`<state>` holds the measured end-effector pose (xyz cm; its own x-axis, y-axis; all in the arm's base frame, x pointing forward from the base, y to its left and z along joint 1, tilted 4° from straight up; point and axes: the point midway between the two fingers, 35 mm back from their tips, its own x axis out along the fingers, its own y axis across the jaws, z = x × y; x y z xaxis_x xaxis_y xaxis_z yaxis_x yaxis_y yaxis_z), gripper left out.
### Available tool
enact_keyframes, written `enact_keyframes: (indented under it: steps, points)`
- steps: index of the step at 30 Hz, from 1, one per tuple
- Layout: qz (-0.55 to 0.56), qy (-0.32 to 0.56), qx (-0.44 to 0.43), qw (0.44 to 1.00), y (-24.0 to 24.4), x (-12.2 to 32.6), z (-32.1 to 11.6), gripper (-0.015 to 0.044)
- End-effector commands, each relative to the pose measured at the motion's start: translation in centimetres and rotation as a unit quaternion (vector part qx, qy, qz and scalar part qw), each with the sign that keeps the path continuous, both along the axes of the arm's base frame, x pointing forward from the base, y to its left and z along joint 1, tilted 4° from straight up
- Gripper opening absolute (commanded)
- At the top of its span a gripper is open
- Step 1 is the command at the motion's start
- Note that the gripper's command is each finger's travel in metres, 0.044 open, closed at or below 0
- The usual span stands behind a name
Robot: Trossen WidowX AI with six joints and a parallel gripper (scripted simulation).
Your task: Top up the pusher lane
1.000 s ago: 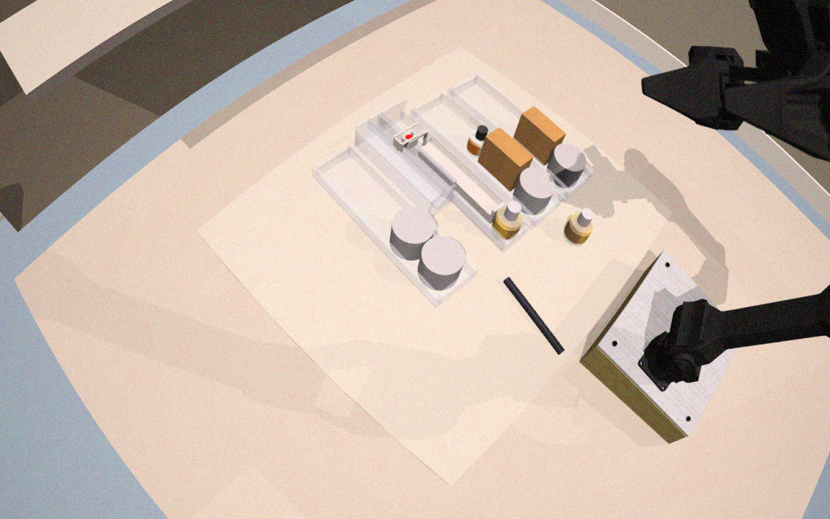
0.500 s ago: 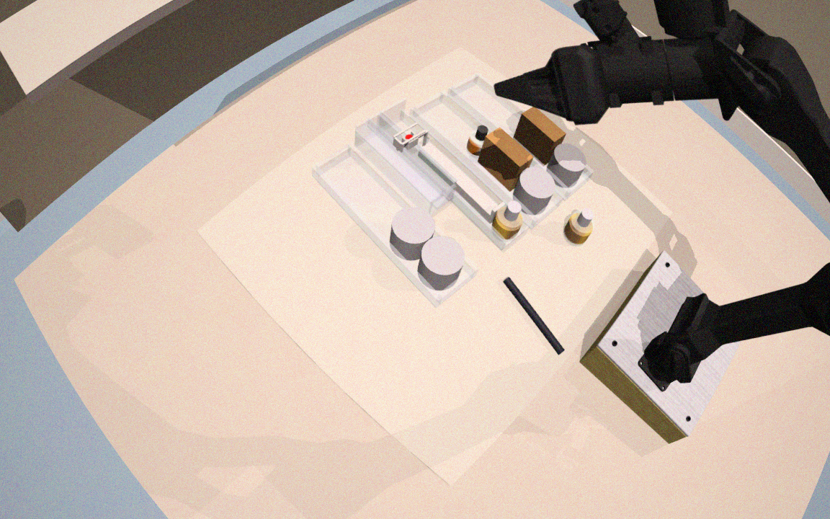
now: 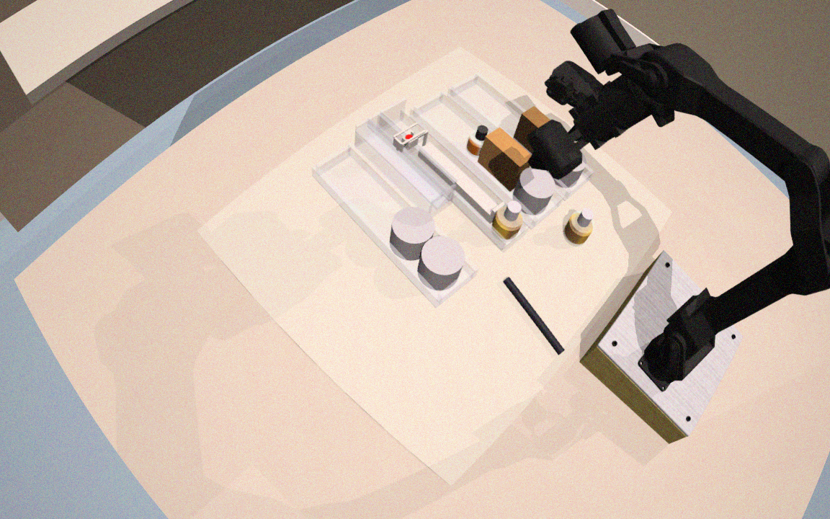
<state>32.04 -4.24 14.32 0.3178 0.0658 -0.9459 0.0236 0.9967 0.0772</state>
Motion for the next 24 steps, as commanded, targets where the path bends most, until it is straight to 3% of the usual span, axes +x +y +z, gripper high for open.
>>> enact_keyframes:
  steps: [1, 6, 24]
  points:
    - [0.021, 0.110, -0.034, 0.993, -3.5, -3.9, -5.4, 0.0440]
    - [0.042, 0.179, -0.042, 0.982, -6.0, -6.9, -8.3, 0.0440]
    - [0.042, 0.181, -0.042, 0.982, -6.2, -7.2, -11.4, 0.0440]
